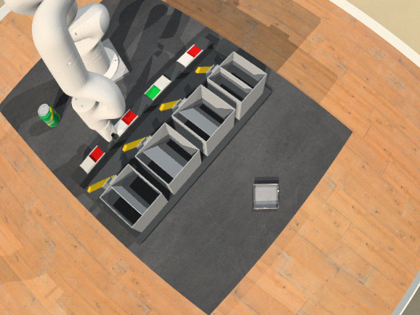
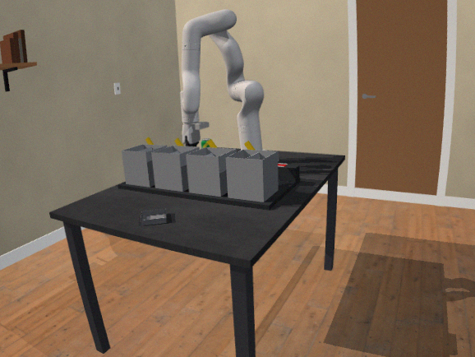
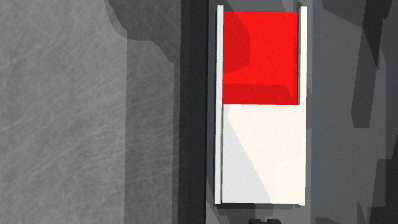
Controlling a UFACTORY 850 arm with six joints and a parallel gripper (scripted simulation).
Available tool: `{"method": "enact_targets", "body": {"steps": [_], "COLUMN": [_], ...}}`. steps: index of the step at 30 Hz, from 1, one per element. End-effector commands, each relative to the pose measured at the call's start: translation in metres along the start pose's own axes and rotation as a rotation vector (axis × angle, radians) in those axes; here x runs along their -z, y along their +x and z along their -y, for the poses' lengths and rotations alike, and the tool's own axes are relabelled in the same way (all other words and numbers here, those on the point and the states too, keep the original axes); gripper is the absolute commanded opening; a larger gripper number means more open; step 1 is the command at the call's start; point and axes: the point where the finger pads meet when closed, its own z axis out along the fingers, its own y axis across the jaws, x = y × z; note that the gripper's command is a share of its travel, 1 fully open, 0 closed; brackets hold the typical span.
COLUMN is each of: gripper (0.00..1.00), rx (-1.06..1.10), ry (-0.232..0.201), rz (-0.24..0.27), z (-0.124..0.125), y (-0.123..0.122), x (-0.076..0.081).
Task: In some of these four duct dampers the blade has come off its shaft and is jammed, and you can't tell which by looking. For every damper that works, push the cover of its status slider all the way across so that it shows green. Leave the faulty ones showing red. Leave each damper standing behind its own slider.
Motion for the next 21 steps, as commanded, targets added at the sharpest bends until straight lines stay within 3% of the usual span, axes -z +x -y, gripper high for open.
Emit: {"method": "enact_targets", "body": {"steps": [1,21], "gripper": [0.00,0.00], "rx": [0.000,0.000], "ry": [-0.001,-0.001], "rz": [0.000,0.000], "z": [-0.0005,-0.0005], "y": [-0.0003,-0.0003], "x": [-0.0023,-0.0092]}}
